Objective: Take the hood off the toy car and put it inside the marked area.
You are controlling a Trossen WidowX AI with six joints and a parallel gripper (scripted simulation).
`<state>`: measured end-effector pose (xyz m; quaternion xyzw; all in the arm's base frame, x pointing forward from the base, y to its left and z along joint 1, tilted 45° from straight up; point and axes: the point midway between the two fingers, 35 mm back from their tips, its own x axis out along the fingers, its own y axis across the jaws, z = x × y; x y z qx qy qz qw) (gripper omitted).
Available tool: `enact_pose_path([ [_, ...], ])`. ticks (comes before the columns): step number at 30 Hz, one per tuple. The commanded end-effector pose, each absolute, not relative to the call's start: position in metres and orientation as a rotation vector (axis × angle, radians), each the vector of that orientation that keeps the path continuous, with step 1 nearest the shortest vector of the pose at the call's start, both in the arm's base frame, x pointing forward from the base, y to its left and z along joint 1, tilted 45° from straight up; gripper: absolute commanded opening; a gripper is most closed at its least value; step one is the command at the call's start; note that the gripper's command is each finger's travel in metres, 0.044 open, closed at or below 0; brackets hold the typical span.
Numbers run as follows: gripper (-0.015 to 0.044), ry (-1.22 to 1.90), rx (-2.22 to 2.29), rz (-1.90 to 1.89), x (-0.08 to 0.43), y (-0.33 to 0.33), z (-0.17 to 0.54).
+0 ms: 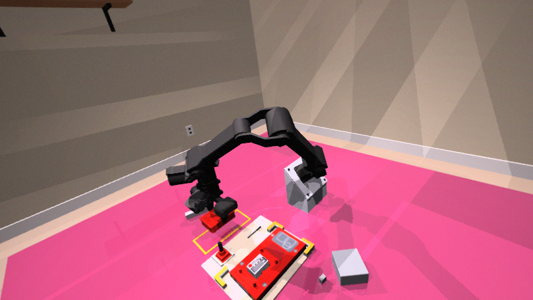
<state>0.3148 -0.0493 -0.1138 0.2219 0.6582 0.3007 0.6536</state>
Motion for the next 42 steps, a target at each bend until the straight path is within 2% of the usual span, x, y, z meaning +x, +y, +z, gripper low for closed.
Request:
enact_pose_path([
  [1, 0.0, 1.498, 0.516, 0.682, 0.312, -0.046, -0.118],
  [42, 0.0, 1.498, 0.518, 0.684, 0.309, -0.027, -0.136],
])
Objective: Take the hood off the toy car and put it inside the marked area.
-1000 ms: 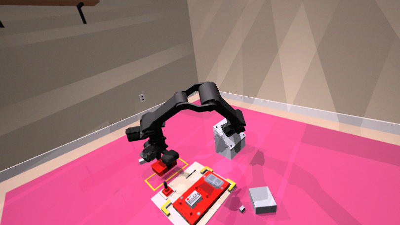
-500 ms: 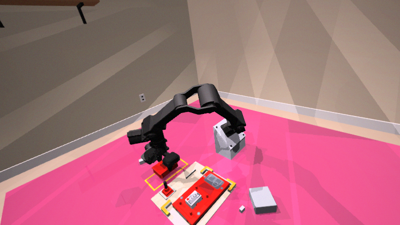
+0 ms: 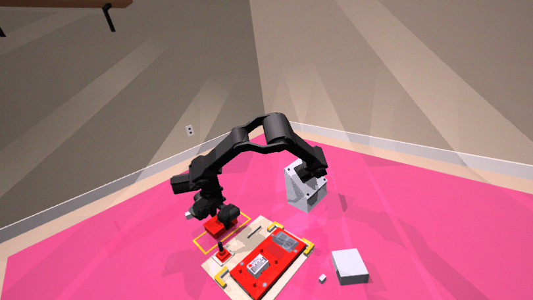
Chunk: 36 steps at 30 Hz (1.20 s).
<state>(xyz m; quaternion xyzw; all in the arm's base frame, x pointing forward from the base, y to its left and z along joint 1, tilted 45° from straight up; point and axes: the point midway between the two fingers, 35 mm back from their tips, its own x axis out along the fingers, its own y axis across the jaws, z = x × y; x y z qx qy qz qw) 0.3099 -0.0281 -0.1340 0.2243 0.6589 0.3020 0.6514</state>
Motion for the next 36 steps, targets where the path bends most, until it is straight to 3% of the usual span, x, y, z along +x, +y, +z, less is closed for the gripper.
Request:
enact_pose_path([
  [1, 0.0, 1.498, 0.518, 0.684, 0.309, -0.026, -0.136],
  [32, 0.0, 1.497, 0.519, 0.685, 0.308, -0.016, -0.147],
  [36, 0.0105, 1.495, 0.51, 0.687, 0.309, -0.017, -0.145],
])
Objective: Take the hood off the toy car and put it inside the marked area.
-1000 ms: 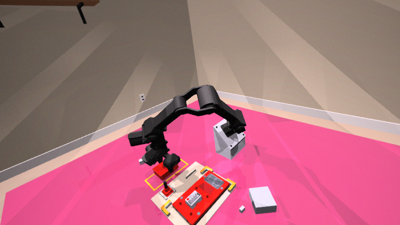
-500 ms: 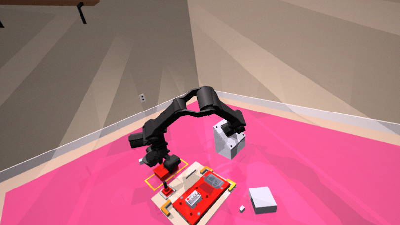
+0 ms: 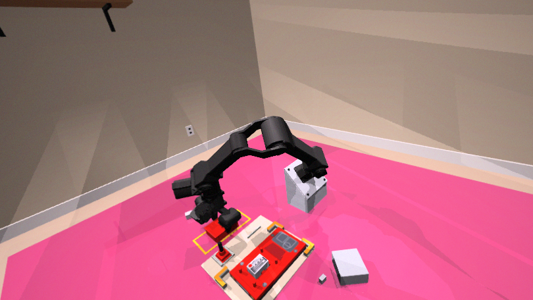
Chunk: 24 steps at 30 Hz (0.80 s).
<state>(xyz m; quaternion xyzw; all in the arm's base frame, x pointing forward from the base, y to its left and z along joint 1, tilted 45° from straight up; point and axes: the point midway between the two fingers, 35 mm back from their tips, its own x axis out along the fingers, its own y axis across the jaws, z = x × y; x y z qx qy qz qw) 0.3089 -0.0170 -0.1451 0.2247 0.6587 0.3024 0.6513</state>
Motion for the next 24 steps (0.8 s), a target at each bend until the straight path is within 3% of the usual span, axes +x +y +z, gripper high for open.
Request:
enact_pose_path([
  [1, 0.0131, 1.495, 0.51, 0.687, 0.309, -0.017, -0.145],
  [13, 0.044, 1.496, 0.51, 0.687, 0.309, -0.019, -0.143],
  [24, 0.044, 1.5, 0.512, 0.691, 0.313, -0.069, -0.093],
])
